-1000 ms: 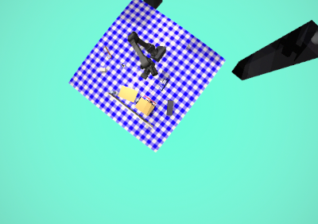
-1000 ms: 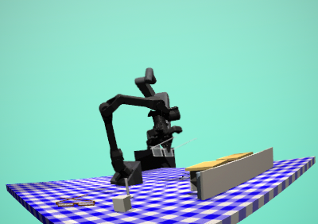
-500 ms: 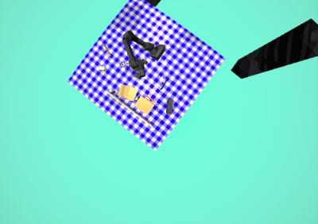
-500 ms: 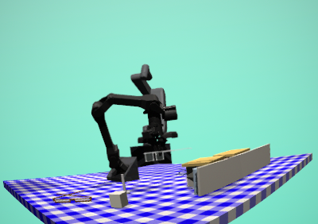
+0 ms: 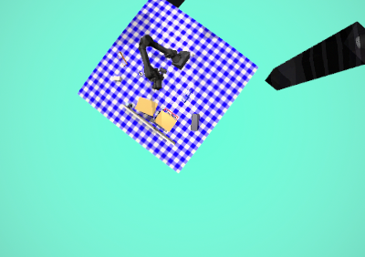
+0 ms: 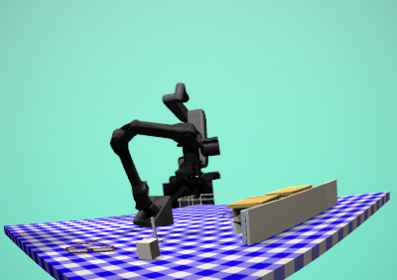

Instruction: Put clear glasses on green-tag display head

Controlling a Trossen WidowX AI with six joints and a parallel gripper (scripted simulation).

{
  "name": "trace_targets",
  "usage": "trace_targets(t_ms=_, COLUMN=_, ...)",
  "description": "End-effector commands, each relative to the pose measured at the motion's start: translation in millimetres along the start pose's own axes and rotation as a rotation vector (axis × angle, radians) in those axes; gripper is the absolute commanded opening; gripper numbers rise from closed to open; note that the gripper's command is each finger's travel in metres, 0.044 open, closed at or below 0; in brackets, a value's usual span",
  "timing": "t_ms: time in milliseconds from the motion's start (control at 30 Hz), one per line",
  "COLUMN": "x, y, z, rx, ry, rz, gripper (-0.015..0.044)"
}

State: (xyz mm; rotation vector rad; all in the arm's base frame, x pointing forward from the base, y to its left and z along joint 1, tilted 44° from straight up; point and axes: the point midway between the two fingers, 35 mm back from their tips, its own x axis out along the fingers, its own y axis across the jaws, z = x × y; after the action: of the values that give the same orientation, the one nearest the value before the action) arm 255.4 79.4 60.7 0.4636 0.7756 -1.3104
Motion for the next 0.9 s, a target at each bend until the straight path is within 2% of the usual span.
trace_targets(t_ms=0, x=4.6, y=-0.5, z=0.6, rx=-0.005, ry=-0.009, rz=0.007, gripper=0.0)
trace_targets(t_ms=867, x=39.0, y=-1.1, z=2.5, rx=-0.005, ry=-0.02, rz=0.01, gripper=0.0)
